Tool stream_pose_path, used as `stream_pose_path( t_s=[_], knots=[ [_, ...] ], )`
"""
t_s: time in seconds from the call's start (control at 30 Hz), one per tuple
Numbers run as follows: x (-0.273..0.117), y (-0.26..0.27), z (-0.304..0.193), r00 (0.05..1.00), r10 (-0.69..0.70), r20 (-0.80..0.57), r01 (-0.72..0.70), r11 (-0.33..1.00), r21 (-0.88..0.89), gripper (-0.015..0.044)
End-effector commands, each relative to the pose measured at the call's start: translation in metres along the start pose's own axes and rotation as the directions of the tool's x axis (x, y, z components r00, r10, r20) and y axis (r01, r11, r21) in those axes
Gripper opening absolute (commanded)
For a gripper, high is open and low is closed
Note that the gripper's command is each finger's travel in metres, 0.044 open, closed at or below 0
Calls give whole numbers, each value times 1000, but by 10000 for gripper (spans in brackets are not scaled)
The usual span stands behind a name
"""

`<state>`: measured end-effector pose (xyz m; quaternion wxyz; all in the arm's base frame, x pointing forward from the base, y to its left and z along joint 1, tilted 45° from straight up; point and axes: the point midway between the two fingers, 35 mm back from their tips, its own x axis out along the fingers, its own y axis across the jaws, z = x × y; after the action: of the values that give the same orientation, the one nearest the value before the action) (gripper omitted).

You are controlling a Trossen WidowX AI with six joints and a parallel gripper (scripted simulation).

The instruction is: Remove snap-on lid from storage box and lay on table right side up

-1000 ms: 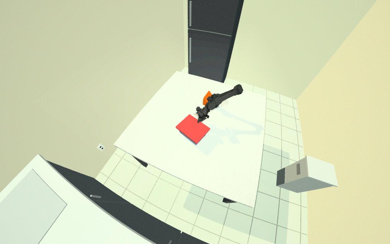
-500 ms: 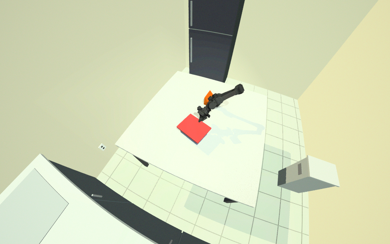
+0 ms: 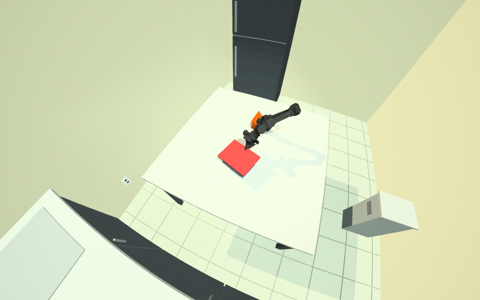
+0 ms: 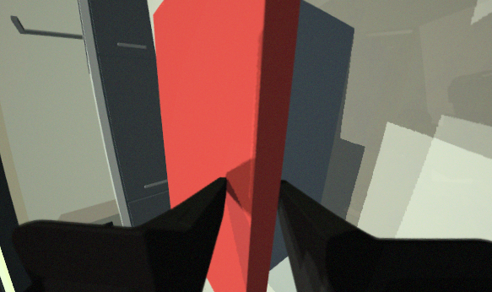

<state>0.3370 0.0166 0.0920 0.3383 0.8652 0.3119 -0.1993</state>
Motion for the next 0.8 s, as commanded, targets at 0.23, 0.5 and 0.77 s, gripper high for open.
stream_pose_path(
  t_s=[0.23, 0.5, 0.77],
  knots=[
    [-2, 2, 0, 1000, 1, 0, -1, 1000, -2, 0],
    [-2, 4, 0, 1000, 4, 1, -4, 1000, 0, 0],
    [-1, 4, 0, 1000, 4, 1, -4, 1000, 0, 0]
  ],
)
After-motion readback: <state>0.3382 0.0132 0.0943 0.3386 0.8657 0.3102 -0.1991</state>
